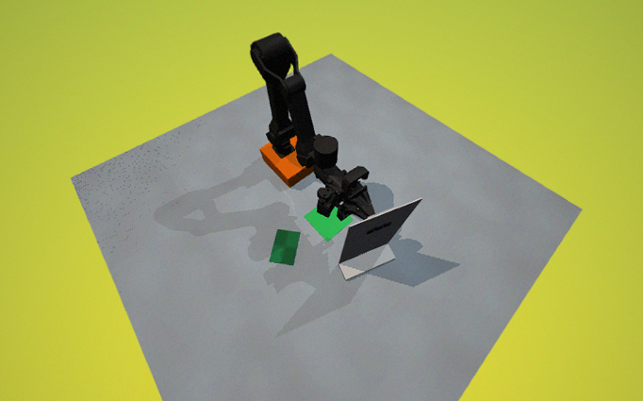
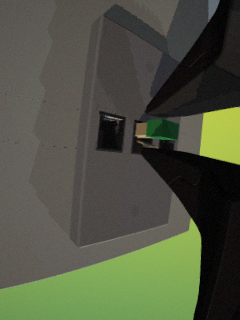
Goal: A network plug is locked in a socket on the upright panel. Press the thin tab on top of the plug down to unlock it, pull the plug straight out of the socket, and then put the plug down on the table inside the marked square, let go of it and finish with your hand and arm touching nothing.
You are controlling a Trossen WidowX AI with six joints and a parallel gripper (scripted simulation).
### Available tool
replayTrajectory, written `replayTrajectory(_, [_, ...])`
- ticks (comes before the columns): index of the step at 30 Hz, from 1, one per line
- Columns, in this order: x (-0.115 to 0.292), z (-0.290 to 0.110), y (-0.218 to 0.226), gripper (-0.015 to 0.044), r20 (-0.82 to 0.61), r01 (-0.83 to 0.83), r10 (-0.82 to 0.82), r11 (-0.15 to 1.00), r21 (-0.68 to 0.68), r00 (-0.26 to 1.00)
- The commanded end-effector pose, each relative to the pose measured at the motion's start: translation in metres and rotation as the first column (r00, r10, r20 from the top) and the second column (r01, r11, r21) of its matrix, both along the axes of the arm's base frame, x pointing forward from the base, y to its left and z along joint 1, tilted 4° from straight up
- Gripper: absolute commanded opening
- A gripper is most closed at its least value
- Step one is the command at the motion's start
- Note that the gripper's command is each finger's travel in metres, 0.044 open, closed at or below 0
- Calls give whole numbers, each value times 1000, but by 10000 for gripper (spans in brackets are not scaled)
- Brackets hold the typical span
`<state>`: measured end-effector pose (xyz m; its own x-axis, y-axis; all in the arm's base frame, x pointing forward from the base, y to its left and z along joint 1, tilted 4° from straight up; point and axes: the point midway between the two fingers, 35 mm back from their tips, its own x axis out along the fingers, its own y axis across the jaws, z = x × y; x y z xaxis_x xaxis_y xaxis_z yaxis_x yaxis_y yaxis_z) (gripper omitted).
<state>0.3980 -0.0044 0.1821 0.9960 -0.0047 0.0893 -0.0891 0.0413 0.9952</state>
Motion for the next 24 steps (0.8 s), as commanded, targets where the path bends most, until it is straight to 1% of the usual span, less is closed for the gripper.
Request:
replayTrajectory(1, [1,1,0,63,1,-4,4,1000,6,1000])
replayTrajectory(11, [1,1,0,0,1,-4,4,1000,6,1000])
replayTrajectory(24, [-5,0,2,0,1,-4,4,1000,6,1000])
